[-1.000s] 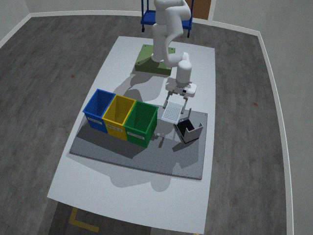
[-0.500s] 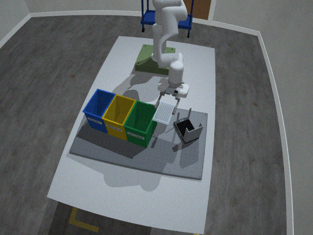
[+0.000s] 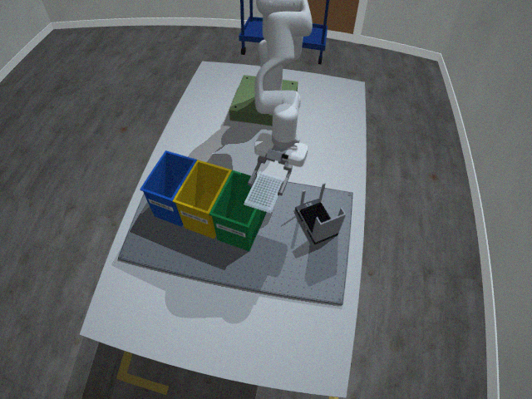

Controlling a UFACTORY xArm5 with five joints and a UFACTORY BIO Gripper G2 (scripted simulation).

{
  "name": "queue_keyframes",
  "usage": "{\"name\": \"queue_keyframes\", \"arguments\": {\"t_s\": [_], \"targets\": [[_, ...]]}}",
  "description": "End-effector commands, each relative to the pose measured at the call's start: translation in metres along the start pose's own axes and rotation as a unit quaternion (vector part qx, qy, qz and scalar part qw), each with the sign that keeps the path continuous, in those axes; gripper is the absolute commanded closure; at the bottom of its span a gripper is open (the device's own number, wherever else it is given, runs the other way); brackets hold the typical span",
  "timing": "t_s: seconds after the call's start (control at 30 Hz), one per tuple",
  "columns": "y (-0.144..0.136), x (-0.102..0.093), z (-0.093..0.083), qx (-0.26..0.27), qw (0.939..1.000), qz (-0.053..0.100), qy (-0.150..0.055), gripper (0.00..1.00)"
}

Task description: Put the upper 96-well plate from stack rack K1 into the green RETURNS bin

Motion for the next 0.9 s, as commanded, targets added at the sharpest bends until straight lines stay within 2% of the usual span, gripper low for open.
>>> {"name": "queue_keyframes", "arguments": {"t_s": [0.0, 0.67, 0.87], "targets": [[-0.015, -0.004, 0.007, -0.001, 1.0000, 0.000, -0.002, 1.00], [-0.070, -0.013, 0.029, -0.001, 1.0000, 0.000, -0.002, 1.00], [-0.071, -0.014, 0.030, -0.001, 1.0000, 0.000, -0.002, 1.00]]}}
Point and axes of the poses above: the point midway between the two finger pads, its own z axis out along the fingers, its own y axis across the jaws, x = y × z, the point moved 6 cm from there along -z, back along the fingers, and after that the axes turned 14 degrees about z, right-handed, at the moved point
